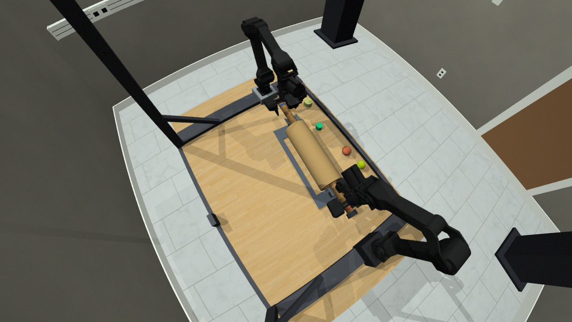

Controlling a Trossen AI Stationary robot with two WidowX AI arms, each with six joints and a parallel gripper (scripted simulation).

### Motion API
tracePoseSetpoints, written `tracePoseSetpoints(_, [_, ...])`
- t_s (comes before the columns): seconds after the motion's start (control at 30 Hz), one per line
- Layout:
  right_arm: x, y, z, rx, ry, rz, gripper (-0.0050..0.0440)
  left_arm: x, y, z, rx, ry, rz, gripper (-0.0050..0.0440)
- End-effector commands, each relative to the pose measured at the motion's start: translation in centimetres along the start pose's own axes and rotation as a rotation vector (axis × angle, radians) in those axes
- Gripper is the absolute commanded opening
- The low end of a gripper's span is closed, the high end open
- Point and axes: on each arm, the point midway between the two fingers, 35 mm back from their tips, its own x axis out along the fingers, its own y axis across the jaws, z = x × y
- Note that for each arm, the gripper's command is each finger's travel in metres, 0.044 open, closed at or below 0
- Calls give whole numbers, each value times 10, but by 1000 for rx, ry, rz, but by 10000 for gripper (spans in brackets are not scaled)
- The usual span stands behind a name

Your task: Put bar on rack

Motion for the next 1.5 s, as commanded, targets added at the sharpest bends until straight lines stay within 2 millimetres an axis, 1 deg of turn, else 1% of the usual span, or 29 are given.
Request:
tracePoseSetpoints(0.0, [-2,1,1,-4,-10,2,440,-1,0,2,-4,-3,-2,440])
tracePoseSetpoints(0.3, [-2,1,1,-4,-10,2,440,-1,0,2,-4,-3,-2,440])
tracePoseSetpoints(0.33, [-2,1,1,-4,-10,2,440,-10,1,6,-4,-29,0,440])
tracePoseSetpoints(0.4, [-2,1,1,-4,-10,2,440,-17,1,5,-3,-29,0,440])
tracePoseSetpoints(0.43, [-2,1,1,-4,-10,2,440,-17,1,6,-3,-31,0,440])
tracePoseSetpoints(0.53, [-2,1,1,-4,-10,2,440,-27,1,5,-1,-31,0,440])
tracePoseSetpoints(0.57, [-2,1,1,-4,-10,2,440,-26,0,4,-1,-27,0,440])
tracePoseSetpoints(0.63, [-2,1,1,-4,-10,2,440,-34,0,5,-1,-29,-1,440])
tracePoseSetpoints(0.77, [-2,1,1,-4,-10,2,440,-37,0,4,-1,-28,0,440])
tracePoseSetpoints(1.0, [-2,1,1,-4,-10,2,440,-56,0,4,-1,-28,0,440])
tracePoseSetpoints(1.03, [-2,1,1,-4,-10,2,440,-56,0,3,-1,-26,0,440])
tracePoseSetpoints(1.13, [-2,1,1,-4,-10,2,440,-66,0,3,-1,-28,-1,440])
tracePoseSetpoints(1.27, [-2,1,1,-4,-10,2,440,-65,0,2,0,-24,-1,440])
tracePoseSetpoints(1.3, [-2,1,1,-4,-10,2,440,-62,0,2,-1,-4,-3,440])
tracePoseSetpoints(1.33, [-2,1,1,-4,-10,2,440,-63,0,3,-1,-10,-2,440])
tracePoseSetpoints(1.37, [-11,2,9,-3,-37,4,440,-63,0,3,-1,-9,-2,440])
tracePoseSetpoints(1.43, [-18,2,9,-3,-37,4,440,-62,0,3,-1,-7,-2,440])
tracePoseSetpoints(1.47, [-18,2,9,-2,-39,4,440,-61,0,1,-1,-1,-3,440])
